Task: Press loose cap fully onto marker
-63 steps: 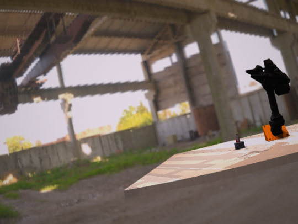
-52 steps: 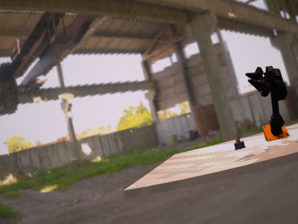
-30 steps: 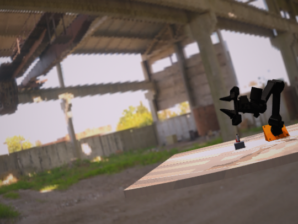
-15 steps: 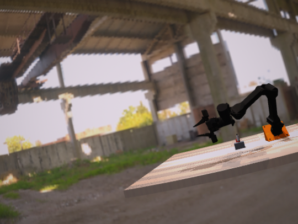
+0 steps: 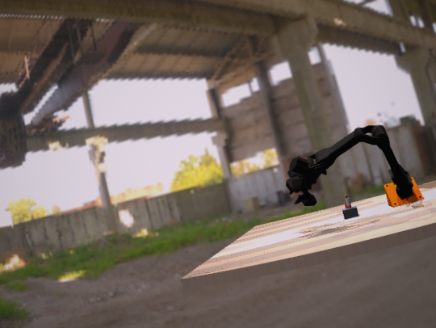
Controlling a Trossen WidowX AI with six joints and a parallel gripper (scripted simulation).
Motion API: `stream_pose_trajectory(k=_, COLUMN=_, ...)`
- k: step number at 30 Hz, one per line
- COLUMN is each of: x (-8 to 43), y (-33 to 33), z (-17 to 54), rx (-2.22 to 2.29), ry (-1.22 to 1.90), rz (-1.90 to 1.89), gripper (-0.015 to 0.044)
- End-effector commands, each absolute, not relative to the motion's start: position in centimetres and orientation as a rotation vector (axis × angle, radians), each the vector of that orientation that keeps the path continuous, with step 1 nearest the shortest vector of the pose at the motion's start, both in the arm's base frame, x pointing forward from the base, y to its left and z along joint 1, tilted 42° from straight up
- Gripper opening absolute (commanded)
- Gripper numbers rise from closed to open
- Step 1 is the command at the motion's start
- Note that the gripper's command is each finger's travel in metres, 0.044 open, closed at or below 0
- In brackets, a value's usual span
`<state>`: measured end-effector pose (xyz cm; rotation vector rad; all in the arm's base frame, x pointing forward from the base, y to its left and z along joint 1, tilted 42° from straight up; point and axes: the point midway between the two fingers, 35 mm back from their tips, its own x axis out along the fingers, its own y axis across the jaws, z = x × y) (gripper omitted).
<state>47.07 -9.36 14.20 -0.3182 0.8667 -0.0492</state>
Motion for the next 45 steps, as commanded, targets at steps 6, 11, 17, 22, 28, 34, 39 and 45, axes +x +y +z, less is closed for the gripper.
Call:
stream_pose_trajectory(k=6, x=39.2, y=-16.3, z=5.6, rx=0.173, ry=1.248, rz=-0.123, gripper=0.0252)
stream_pose_trajectory(k=11, x=32.4, y=-18.5, z=2.0, rx=0.625, ry=1.457, rz=-0.205, gripper=0.0252)
stream_pose_trajectory(k=17, x=24.8, y=-19.2, z=0.7, rx=1.295, ry=1.614, rz=-0.323, gripper=0.0252)
stream_pose_trajectory(k=22, x=23.7, y=-18.9, z=1.1, rx=1.467, ry=1.631, rz=-0.349, gripper=0.0252)
stream_pose_trajectory(k=28, x=24.0, y=-17.1, z=-0.9, rx=1.467, ry=1.631, rz=-0.348, gripper=0.0252)
stream_pose_trajectory(k=34, x=24.2, y=-16.3, z=-1.8, rx=1.467, ry=1.631, rz=-0.347, gripper=0.0252)
stream_pose_trajectory(k=39, x=24.3, y=-15.5, z=-2.6, rx=1.468, ry=1.63, rz=-0.347, gripper=0.0252)
stream_pose_trajectory(k=45, x=24.5, y=-15.0, z=-3.2, rx=1.468, ry=1.63, rz=-0.347, gripper=0.0252)
